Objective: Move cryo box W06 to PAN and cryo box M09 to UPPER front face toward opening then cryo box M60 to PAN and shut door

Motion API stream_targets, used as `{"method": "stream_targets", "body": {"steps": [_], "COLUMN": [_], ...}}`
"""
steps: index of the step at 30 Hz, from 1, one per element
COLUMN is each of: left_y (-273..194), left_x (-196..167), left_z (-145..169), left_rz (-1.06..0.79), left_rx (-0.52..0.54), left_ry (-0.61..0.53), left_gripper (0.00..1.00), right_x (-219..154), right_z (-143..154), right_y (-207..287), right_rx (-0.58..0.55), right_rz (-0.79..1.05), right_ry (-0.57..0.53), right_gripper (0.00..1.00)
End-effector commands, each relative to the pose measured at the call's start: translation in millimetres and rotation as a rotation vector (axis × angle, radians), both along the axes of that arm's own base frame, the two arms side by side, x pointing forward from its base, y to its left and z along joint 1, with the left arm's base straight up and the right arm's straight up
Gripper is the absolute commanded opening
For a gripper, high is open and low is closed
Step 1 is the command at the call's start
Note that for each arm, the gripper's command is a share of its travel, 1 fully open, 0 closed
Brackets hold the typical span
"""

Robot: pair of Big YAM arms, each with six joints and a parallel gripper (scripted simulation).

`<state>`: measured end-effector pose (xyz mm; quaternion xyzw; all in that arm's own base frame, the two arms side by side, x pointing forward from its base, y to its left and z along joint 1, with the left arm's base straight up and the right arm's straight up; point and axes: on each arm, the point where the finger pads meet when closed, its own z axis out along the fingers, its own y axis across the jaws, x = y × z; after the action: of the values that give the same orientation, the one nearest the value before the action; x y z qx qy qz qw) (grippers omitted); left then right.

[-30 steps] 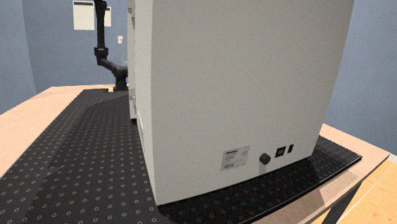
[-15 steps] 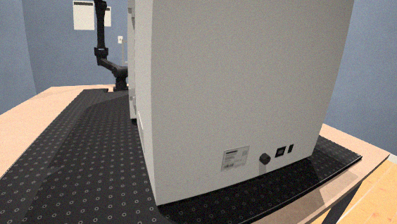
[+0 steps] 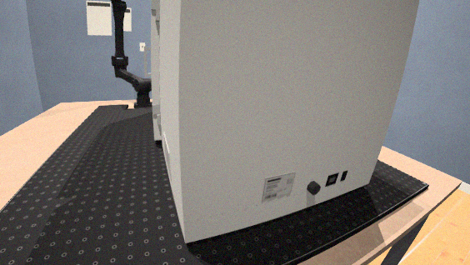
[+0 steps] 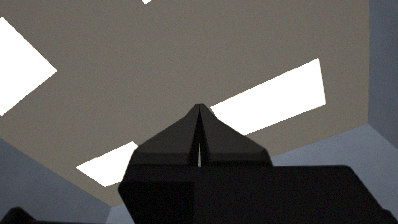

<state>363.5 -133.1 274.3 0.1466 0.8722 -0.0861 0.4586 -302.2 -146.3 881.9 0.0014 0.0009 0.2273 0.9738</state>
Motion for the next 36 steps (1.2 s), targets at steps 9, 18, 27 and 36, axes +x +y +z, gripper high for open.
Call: {"method": "stream_targets", "body": {"steps": [9,18,27,36], "left_y": [46.2,75.6,71.1,55.4], "left_x": [7.0,13.7,16.8,19.8], "left_z": [-30.8,-48.0,-27.3,-45.2], "left_rz": [0.208,0.303,0.288,0.264], "left_rx": [0.014,0.018,0.018,0.010], "left_ry": [0.075,0.082,0.050,0.027], "left_gripper": [0.30,0.30,0.30,1.00], "right_x": [12.7,12.7,12.7,12.7], "right_z": [3.4,3.4,3.4,3.4], "right_y": [6.8,6.8,6.8,6.8], "right_rx": [-0.016,-0.016,-0.016,-0.016], "right_rz": [-0.011,-0.011,-0.011,-0.011], "right_ry": [0.026,0.026,0.026,0.026], "right_gripper": [0.00,0.00,0.00,0.00]}}
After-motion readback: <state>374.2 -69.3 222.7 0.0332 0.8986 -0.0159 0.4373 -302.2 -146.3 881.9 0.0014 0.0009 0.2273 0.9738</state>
